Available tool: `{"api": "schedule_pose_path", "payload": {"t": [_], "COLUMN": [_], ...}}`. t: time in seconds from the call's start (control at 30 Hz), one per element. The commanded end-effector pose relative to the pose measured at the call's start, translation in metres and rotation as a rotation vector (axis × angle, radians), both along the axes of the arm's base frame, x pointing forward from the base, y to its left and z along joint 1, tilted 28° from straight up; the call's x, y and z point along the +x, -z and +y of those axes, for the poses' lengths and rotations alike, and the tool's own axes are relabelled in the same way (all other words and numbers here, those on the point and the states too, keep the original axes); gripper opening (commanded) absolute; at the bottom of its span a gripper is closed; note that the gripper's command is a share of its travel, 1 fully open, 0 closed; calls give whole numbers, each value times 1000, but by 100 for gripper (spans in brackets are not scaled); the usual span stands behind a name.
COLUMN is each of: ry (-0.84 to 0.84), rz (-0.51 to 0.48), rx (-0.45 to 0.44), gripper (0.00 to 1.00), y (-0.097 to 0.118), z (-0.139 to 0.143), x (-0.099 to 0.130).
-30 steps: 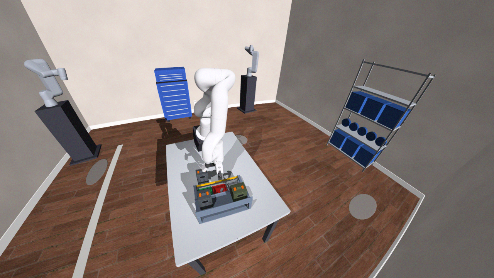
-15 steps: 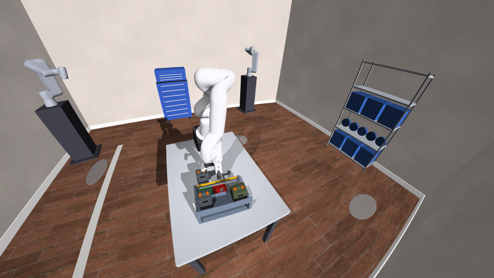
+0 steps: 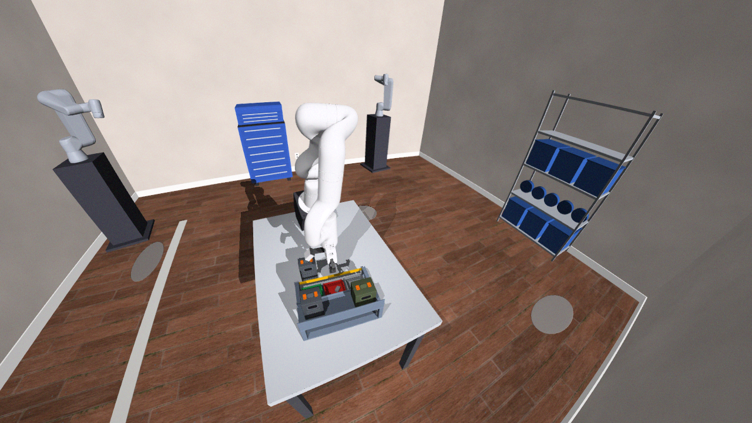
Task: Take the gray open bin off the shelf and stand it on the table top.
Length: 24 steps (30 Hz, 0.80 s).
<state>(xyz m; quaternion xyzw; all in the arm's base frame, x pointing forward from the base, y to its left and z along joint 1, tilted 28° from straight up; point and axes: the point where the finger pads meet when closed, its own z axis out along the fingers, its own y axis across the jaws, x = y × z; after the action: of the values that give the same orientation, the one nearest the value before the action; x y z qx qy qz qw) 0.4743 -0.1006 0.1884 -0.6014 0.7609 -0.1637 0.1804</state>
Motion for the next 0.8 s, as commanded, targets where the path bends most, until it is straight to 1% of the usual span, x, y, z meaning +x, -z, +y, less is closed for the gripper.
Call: {"api": "schedule_pose_path", "payload": {"t": [0.0, 0.57, 0.6, 0.77], "ry": [0, 0, 0, 0], "rz": [-1, -1, -1, -1], "rx": [0, 0, 0, 0], "gripper": [100, 100, 47, 47], "y": [-1, 0, 0, 0], "z": [0, -2, -2, -2], "x": [0, -1, -1, -1]}}
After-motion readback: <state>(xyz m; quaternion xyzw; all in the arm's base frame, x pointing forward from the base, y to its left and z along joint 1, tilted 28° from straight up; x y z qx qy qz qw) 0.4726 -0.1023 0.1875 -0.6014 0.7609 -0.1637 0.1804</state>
